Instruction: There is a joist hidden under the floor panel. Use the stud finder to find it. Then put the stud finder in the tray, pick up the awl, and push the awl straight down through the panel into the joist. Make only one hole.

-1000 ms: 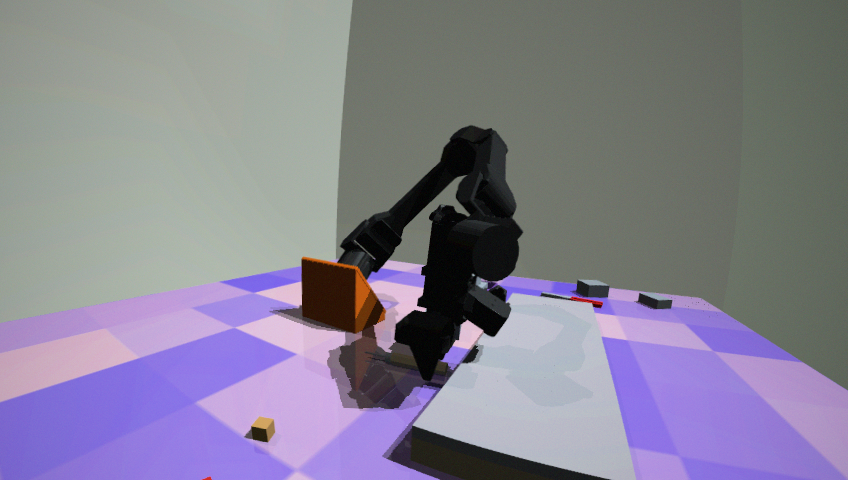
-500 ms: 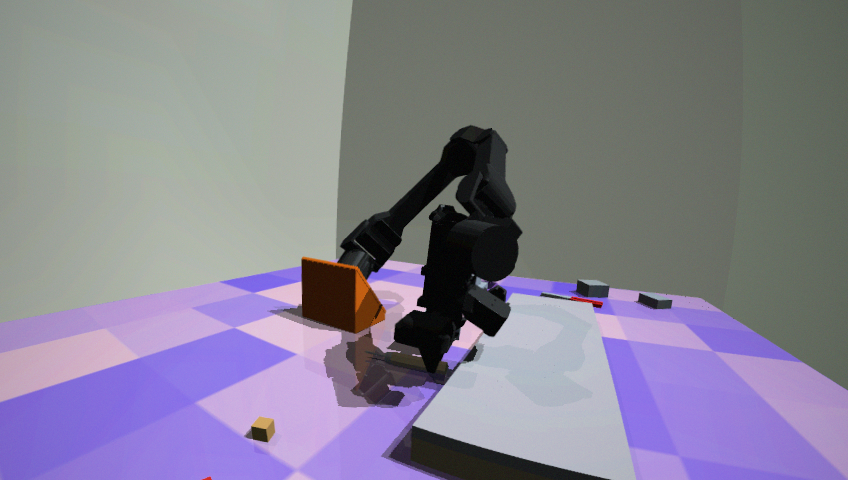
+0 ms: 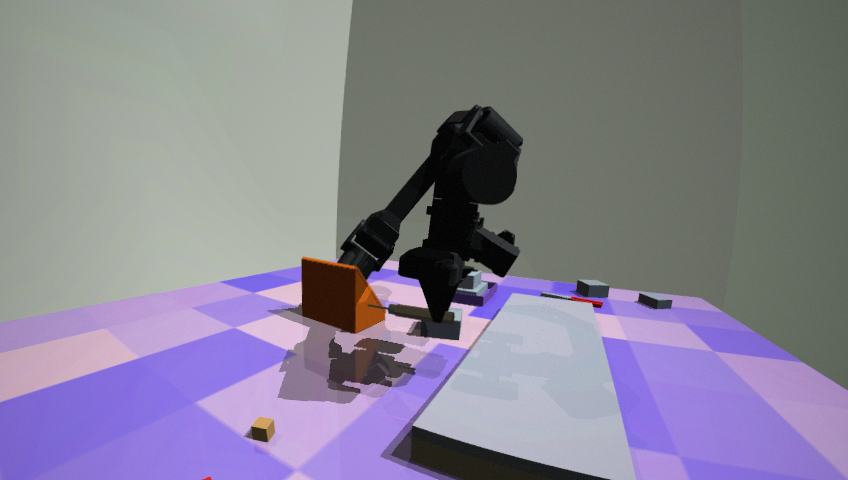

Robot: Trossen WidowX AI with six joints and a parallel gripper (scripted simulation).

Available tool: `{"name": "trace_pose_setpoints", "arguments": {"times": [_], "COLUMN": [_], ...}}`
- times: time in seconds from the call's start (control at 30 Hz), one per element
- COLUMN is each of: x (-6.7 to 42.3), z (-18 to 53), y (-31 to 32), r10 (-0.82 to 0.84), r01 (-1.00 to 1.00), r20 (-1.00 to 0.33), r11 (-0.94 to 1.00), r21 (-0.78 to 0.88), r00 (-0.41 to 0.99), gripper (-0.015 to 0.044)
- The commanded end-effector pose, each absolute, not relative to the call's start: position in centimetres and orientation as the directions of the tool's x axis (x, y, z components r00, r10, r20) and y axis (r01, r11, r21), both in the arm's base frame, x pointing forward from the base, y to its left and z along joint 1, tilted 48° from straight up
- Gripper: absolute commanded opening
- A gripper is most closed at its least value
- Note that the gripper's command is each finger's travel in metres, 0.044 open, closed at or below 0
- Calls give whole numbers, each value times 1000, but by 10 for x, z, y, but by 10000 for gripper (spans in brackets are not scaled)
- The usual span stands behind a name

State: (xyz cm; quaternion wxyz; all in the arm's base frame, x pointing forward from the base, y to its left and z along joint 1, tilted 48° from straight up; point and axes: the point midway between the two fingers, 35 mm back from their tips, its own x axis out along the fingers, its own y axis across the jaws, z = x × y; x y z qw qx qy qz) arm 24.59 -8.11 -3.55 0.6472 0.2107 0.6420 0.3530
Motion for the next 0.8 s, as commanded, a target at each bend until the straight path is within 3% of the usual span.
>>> {"name": "trace_pose_setpoints", "arguments": {"times": [0.0,0.33,0.77], "x": [244,238,218], "z": [-15,-1,11], "y": [-103,-115,-126], "r10": [723,702,491], "r01": [-192,-166,61], "r20": [-687,-709,-866], "r11": [666,692,871], "r21": [721,703,488], "r00": [-71,-76,-90], "gripper": [0,0,0]}}
